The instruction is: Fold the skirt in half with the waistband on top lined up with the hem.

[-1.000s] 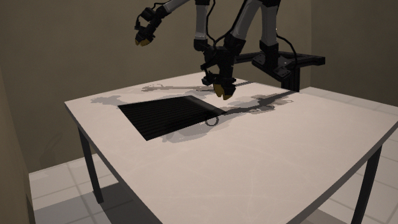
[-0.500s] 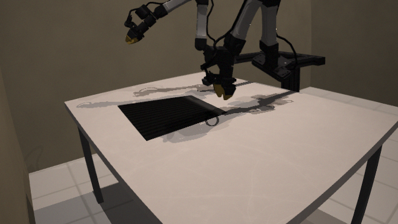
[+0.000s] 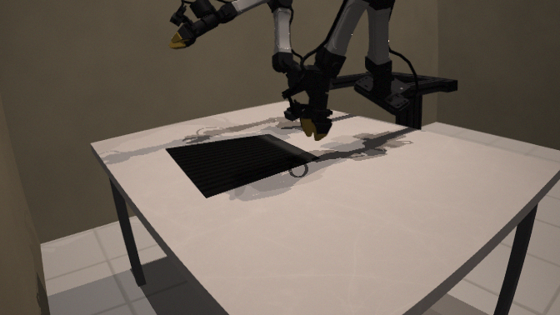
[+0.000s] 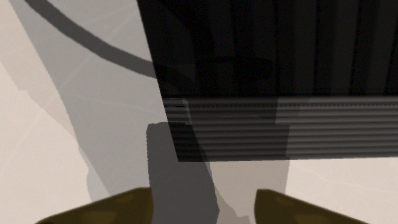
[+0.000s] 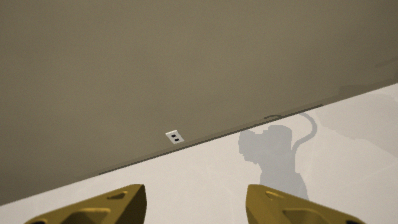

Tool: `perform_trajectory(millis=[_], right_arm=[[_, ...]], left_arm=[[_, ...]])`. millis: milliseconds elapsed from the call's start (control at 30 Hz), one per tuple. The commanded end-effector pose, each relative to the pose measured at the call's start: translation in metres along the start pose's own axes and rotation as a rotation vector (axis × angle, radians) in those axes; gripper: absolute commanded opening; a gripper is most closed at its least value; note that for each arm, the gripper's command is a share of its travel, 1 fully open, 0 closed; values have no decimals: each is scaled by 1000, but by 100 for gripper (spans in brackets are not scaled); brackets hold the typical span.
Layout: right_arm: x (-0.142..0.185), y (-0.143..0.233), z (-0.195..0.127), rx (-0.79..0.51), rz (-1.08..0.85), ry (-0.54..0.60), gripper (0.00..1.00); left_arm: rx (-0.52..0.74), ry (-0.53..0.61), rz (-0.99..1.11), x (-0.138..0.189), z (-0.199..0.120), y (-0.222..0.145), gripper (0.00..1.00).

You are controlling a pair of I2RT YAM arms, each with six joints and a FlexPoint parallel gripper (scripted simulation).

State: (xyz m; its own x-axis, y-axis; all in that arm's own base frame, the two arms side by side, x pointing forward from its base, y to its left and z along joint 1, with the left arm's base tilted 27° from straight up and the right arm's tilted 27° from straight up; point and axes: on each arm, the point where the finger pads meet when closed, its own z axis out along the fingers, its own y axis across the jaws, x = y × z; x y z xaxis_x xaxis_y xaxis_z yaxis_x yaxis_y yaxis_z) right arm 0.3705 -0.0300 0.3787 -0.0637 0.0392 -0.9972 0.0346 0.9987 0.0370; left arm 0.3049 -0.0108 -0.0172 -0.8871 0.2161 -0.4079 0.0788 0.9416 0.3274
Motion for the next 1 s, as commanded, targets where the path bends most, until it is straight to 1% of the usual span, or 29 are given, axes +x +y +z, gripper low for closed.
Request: perform_trajectory(millis=[0,33,67,200,267,300,367,667,733,767,867,933,967], right_arm=[[-34,34,4,-36,-45,-93,48],[-17,32,1,-21,-54,-16,48],[-17,30,-14,-7,-60,0,48],[28,24,-27,52,-91,205,48],[60,21,-26,84,-96,338,48],[71,20,-30,99,-104,389,48],[71,20,-30,99,-104,389,48],[170,6,-64,235,-177,846,48],[206,1,-77,267,-205,984,48],[217,0,-81,276,-209,1012,48],[242,-10,-95,289,-190,983,48],[242,-10,-95,289,-190,983,48],[250,-11,-93,290,-181,959,48]], left_arm=[[-1,-9,-2,-7,-2,-2,48],[-1,-9,-2,-7,-2,-2,48],[-1,-9,-2,-7,-2,-2,48],[-1,-9,-2,-7,-2,-2,48],[-1,-9,-2,-7,-2,-2,48],[-1,-9,-2,-7,-2,-2,48],[-1,-9,-2,-7,-2,-2,48],[-1,-9,-2,-7,-2,-2,48],[-1,-9,-2,-7,-2,-2,48],[-1,-9,-2,-7,-2,-2,48],[-1,-9,-2,-7,-2,-2,48],[-1,-9,-2,-7,-2,-2,48],[-1,-9,-2,-7,-2,-2,48]])
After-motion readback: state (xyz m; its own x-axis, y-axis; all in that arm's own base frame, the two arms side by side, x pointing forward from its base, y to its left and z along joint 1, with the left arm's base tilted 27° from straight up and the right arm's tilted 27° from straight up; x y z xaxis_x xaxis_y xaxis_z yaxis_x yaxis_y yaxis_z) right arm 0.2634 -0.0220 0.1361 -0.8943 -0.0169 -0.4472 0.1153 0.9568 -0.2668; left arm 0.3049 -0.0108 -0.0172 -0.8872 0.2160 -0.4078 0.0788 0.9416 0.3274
